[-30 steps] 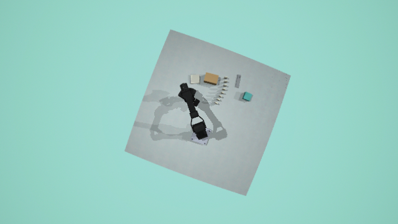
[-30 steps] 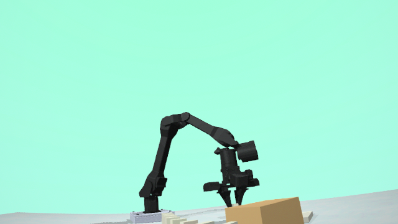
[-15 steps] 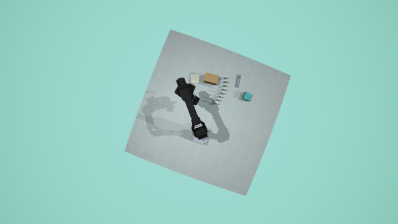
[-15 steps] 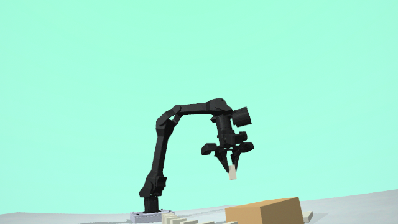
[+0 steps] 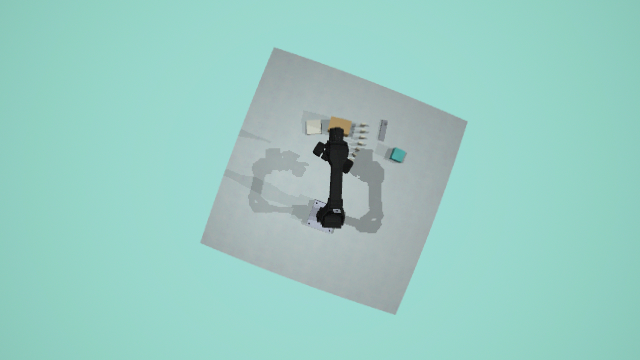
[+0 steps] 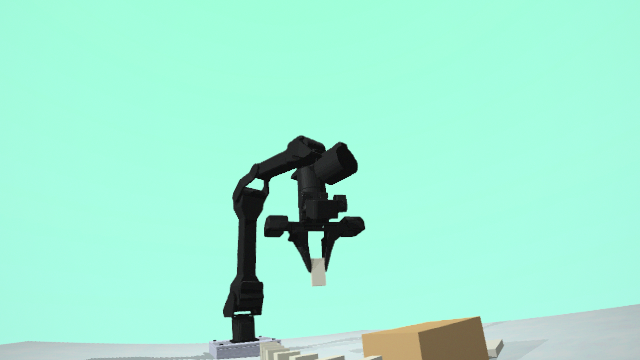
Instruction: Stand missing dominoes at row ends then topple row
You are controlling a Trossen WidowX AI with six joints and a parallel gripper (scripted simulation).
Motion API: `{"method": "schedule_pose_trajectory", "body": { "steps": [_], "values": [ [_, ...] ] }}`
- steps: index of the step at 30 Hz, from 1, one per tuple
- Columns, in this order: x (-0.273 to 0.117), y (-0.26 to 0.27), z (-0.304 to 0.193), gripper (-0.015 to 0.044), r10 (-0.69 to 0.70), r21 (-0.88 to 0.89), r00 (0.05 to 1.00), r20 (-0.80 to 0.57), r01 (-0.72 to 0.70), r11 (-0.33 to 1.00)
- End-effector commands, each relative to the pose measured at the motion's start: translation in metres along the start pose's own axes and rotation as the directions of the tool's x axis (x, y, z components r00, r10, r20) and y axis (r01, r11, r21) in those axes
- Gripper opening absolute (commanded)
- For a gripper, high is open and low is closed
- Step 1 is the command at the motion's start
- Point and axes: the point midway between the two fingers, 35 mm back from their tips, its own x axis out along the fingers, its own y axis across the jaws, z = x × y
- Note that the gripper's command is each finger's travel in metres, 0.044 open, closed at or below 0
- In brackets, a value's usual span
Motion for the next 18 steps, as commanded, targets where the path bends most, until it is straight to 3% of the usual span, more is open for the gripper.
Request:
{"method": "schedule_pose_trajectory", "body": {
  "steps": [1,5,11,18],
  "values": [
    [0.0,-0.062,0.004,0.0107,-0.006,-0.009,1.0,0.006,0.006,1.0],
    [0.001,-0.096,0.002,0.0107,-0.011,-0.01,1.0,0.007,0.011,1.0],
    [0.004,-0.096,0.002,0.0107,-0.011,-0.01,1.0,0.006,0.011,1.0],
    [0.035,-0.095,0.008,0.0107,-0.01,-0.006,1.0,0.006,0.01,1.0]
  ]
}}
